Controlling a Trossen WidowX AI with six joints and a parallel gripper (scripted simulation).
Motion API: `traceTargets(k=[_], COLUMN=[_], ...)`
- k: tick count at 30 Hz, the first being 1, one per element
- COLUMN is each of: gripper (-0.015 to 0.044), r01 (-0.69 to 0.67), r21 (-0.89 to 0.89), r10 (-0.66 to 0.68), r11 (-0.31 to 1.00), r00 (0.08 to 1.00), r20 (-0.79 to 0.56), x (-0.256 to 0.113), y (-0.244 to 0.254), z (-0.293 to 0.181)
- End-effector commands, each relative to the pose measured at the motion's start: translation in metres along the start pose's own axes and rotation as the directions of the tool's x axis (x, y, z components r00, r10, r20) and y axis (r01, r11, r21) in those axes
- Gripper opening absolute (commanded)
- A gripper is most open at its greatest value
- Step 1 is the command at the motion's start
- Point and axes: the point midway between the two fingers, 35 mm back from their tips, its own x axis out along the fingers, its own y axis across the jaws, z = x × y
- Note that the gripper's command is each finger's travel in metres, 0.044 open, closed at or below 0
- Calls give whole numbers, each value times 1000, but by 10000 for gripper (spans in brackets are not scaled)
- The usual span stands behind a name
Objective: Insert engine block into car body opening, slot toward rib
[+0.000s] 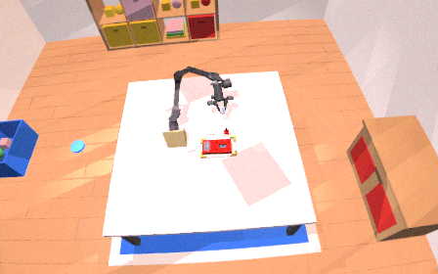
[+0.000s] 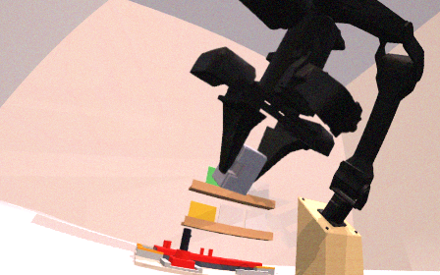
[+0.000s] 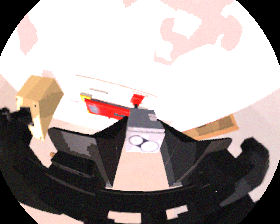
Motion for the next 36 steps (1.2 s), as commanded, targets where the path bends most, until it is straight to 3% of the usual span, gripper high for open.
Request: traceTargets(k=[1, 36], gripper=[0, 0], r01=[21, 21], r21=[8, 9], r10=[-21, -21], r11=[1000, 1000], r00=[999, 999], r20=[-39, -35], x=[-1, 55], y=[0, 0], z=[1, 46])
